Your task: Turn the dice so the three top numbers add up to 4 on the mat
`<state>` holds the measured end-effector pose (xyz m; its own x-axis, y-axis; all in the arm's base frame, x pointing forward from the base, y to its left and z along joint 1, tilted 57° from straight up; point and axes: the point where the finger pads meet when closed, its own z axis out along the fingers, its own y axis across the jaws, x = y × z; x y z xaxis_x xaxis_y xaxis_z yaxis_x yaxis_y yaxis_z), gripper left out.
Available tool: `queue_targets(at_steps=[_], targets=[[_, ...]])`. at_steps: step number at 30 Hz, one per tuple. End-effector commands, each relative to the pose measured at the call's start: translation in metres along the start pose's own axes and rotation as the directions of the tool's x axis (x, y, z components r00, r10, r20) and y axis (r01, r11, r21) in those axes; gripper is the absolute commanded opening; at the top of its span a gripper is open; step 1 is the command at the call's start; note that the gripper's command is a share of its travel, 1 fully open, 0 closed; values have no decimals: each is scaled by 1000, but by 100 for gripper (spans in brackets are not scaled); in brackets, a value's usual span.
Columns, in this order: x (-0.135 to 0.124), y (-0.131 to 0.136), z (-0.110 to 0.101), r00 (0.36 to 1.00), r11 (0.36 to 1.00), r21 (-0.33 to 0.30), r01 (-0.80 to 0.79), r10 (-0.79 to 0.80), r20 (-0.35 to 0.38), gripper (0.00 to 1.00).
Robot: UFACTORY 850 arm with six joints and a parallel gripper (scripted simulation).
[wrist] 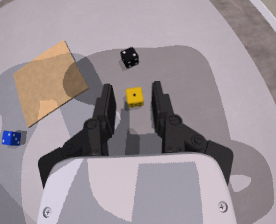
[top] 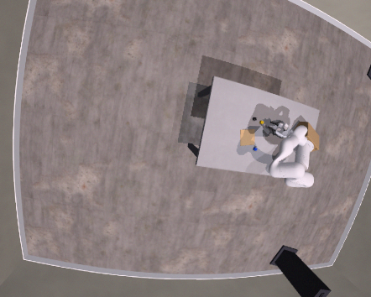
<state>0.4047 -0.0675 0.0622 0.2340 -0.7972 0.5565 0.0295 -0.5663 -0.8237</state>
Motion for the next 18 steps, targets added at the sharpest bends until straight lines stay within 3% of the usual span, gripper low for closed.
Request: queue_targets(at_steps=[1, 4, 7, 12, 13, 18], targets=[[3, 0, 1, 1000, 1000, 2, -2, 2, 26, 42], [6, 0, 4, 996, 1000, 3, -2, 2, 94, 42], [12, -1, 7, 977, 1000, 4, -3, 2, 214, 42], [15, 0, 8, 964, 1000, 1, 0, -1, 264, 42], [17, -1, 11, 945, 1000, 4, -3, 2, 326, 42], [23, -1, 14, 900, 1000, 4, -4, 1, 435, 42]])
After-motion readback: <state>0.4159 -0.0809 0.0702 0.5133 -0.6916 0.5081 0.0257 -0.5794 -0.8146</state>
